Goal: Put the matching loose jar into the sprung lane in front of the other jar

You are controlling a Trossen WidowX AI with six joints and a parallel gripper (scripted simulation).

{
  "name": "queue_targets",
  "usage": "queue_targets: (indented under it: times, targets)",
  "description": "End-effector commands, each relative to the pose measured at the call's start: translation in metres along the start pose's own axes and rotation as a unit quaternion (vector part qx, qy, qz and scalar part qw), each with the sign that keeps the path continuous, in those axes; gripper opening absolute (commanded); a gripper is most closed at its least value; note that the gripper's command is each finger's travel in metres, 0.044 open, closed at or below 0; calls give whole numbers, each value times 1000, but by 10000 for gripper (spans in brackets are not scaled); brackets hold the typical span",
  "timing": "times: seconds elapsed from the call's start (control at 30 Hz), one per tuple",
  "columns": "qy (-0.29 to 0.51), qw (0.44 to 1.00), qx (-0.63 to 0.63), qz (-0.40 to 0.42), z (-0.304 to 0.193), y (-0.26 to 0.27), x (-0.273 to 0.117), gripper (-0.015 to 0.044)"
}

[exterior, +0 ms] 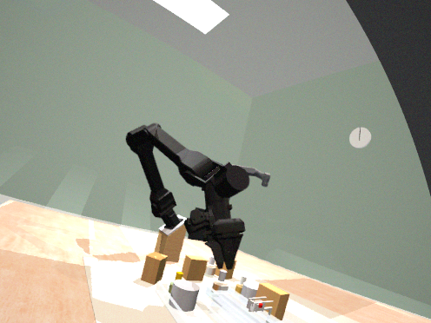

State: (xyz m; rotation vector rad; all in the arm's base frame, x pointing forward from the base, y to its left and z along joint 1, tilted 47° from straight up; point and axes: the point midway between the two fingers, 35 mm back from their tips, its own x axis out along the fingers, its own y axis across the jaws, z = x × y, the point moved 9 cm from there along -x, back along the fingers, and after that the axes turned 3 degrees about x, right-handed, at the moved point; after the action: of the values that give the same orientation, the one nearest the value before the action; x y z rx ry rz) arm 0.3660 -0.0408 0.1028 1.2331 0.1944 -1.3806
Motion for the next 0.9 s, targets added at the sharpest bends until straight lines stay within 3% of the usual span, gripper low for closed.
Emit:
queue_targets:
  times: [0.0, 0.3, 0.57, 0.77, 0.87]
  targets:
    - [19, 999, -44, -12, -16, -12, -6, 440]
    - [6, 986, -128, -108, -65, -109, -26, 440]
    - [-91, 957, -217, -169, -71, -219, -53, 440]
    - [-116, 951, -231, -171, -63, -233, -58, 440]
    - [-117, 951, -231, -171, -58, -238, -43, 440]
